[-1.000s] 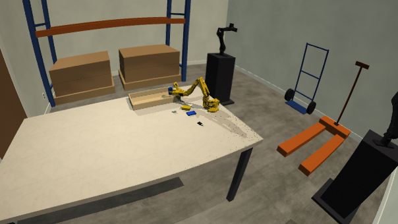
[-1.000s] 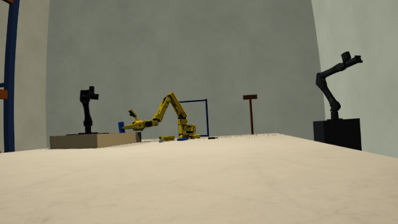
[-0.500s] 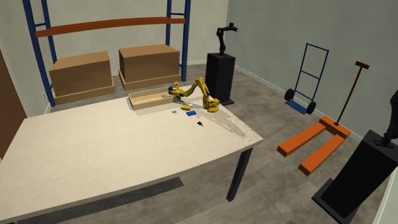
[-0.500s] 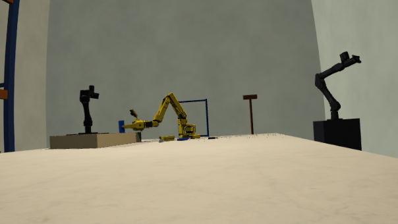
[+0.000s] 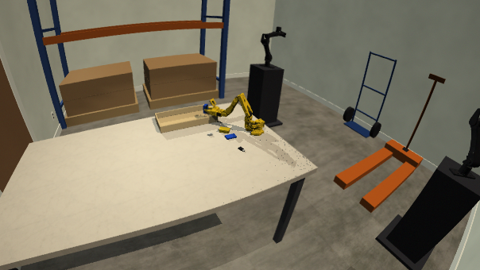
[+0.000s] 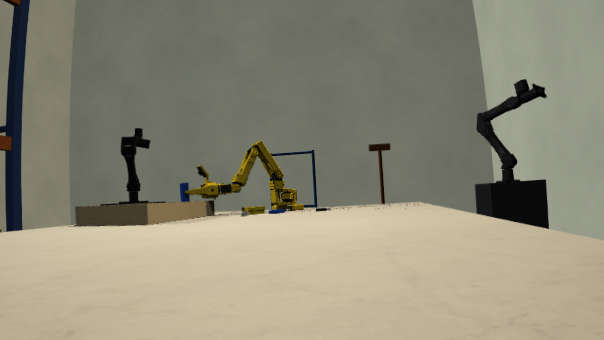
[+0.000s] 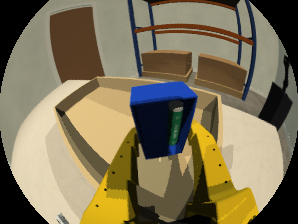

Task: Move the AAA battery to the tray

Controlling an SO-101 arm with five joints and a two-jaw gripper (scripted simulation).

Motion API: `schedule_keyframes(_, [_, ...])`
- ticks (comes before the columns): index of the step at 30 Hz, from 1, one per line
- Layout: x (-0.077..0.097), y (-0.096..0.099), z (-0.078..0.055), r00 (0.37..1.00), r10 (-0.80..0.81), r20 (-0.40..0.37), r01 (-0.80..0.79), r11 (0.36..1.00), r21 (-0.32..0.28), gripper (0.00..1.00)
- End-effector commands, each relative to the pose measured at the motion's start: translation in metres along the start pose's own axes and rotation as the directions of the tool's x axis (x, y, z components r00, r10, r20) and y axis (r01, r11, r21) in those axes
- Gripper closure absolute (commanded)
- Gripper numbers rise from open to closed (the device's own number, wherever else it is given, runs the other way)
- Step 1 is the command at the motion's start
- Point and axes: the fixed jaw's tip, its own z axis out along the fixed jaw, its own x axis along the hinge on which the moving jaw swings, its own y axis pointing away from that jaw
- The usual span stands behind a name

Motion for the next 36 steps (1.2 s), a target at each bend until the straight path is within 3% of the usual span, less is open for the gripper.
schedule_keyframes(1, [-0.01,-0.0029,0.0006,0.999,-0.01,0.041,0.01,1.0,0.009,0.81])
schedule_keyframes(36, [-0.0199,-0.0028,0.0002,0.992,-0.014,0.128,0.013,1.0,0.009,0.81])
